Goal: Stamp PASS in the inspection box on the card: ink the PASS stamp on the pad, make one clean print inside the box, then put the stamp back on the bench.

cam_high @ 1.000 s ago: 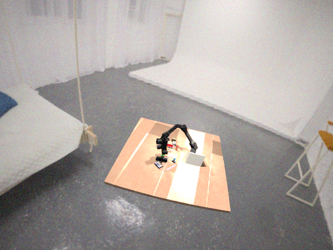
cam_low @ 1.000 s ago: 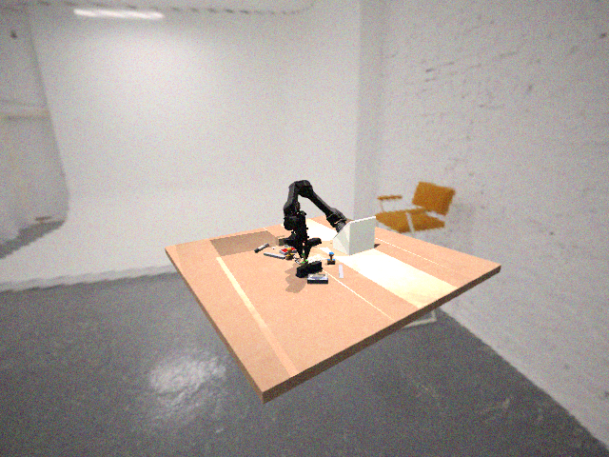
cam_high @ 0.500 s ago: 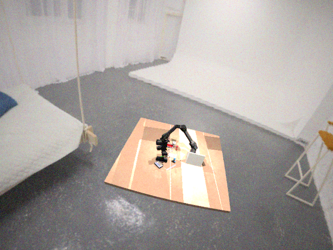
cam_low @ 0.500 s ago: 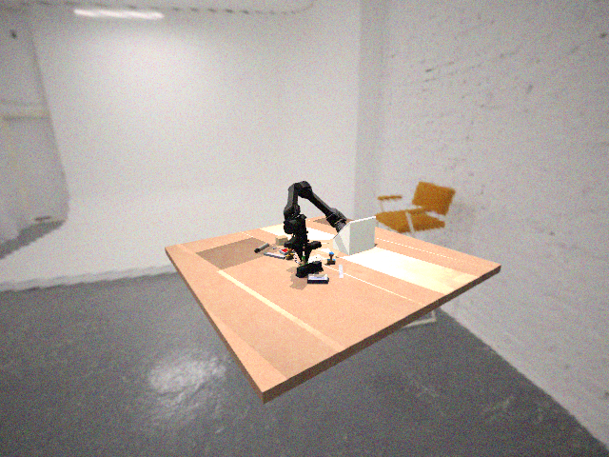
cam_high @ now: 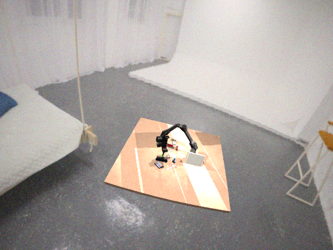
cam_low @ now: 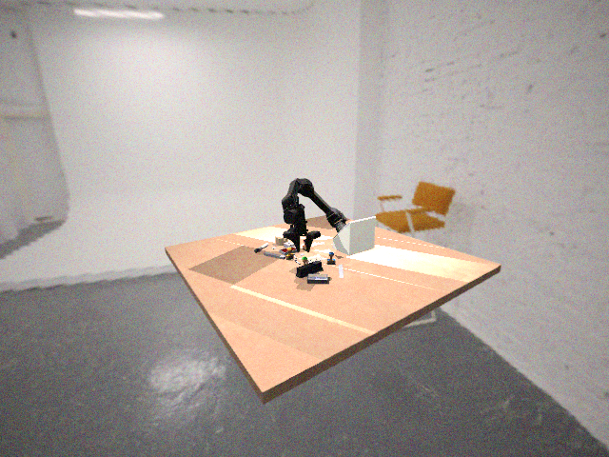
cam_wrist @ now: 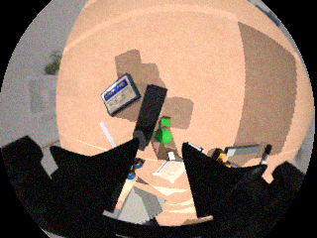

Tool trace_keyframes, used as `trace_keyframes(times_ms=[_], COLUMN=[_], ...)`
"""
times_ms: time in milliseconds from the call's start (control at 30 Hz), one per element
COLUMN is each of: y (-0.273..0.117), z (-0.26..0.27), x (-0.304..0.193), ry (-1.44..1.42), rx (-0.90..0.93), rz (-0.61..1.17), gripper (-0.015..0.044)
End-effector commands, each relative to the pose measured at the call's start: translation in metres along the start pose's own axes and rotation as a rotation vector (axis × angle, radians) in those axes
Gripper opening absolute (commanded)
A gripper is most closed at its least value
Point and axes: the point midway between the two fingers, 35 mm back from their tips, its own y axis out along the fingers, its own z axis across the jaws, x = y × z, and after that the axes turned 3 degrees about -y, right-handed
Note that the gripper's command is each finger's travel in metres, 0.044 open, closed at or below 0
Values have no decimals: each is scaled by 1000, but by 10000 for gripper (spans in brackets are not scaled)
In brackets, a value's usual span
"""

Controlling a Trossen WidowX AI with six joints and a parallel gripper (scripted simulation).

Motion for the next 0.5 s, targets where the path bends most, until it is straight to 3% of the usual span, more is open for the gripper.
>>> trace_keyframes(times_ms=[0, 467], y=[-56, -66], z=[12, 13], x=[0, -2], ry=[-5, -6], rx=[3, 2], rz=[-25, -25], gripper=[261, 261])
